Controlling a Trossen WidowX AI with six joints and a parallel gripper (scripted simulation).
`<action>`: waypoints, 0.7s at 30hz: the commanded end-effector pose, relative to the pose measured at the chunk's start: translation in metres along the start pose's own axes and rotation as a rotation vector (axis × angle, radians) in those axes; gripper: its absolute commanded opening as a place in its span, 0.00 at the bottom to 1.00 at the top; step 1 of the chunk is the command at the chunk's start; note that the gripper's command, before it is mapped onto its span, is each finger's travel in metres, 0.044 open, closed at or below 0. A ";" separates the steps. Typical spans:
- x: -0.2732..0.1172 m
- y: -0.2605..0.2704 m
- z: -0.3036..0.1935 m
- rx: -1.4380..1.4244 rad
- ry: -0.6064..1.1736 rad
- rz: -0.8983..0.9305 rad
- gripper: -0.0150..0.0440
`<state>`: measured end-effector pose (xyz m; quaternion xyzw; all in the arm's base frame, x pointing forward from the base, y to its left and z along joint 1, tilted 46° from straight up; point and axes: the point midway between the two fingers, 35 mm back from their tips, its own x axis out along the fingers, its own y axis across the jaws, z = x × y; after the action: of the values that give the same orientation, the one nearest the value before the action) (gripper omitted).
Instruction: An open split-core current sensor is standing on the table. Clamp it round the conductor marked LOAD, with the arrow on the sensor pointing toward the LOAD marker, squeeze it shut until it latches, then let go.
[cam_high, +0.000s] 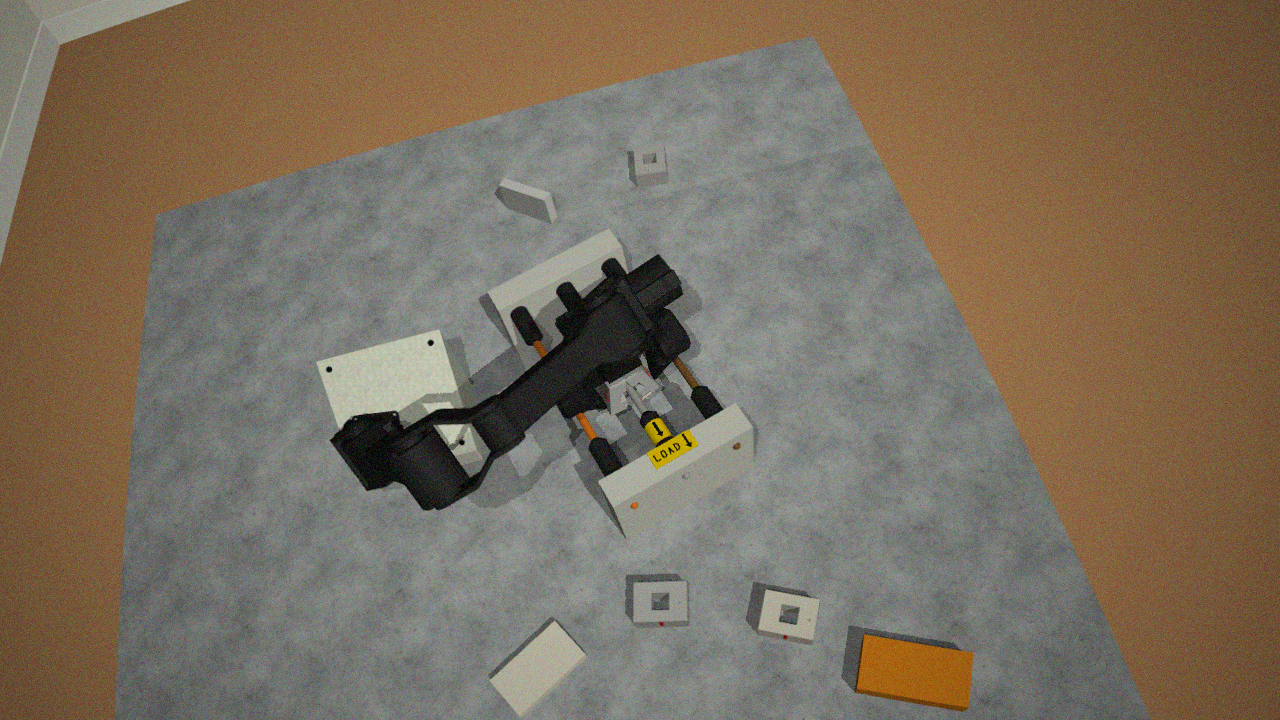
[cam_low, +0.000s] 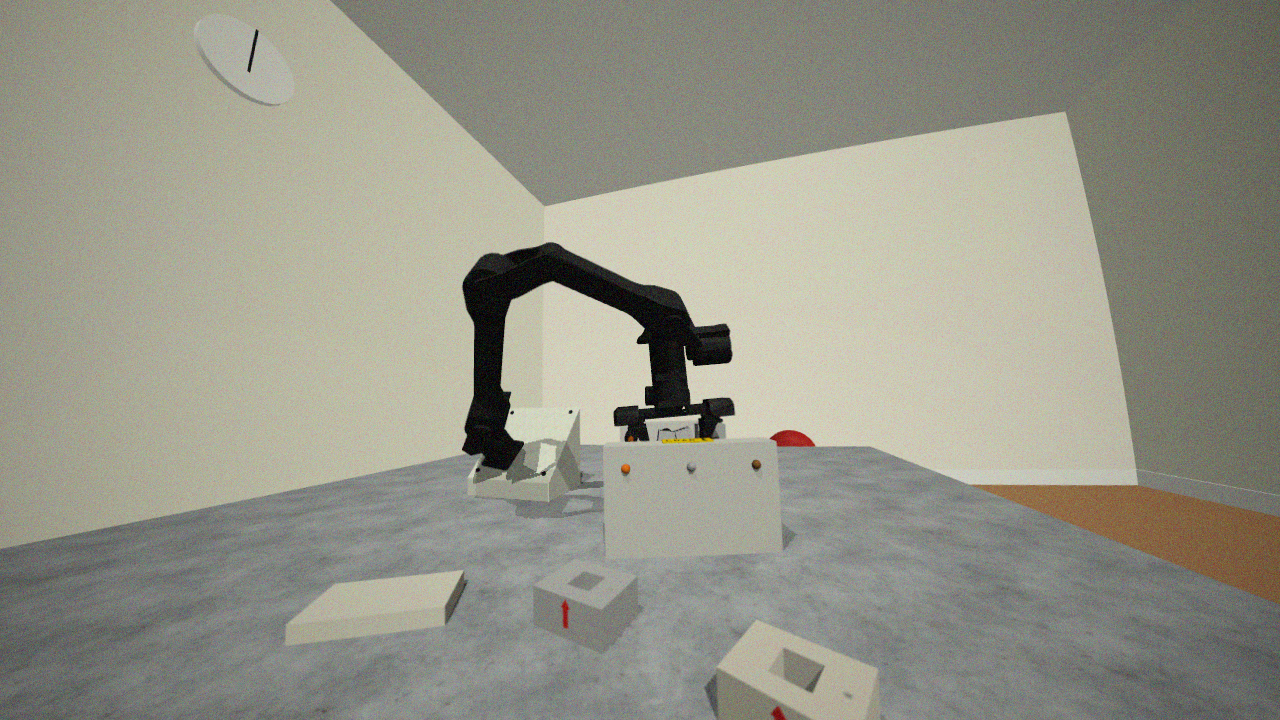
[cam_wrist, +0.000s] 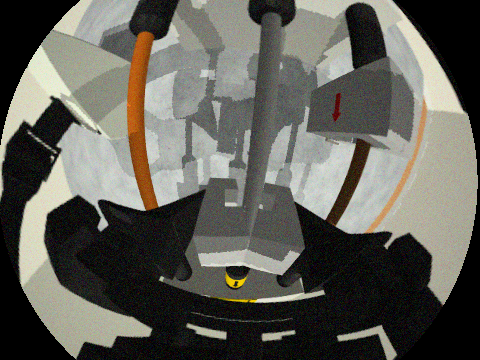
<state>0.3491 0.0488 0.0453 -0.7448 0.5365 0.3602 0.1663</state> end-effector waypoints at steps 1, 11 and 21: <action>-0.001 0.000 0.000 -0.001 -0.001 -0.015 0.25; -0.013 -0.001 0.000 -0.006 0.001 -0.172 0.25; -0.015 -0.001 0.000 -0.006 0.003 -0.198 0.25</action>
<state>0.3472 0.0560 0.0532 -0.7901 0.4682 0.3436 0.1964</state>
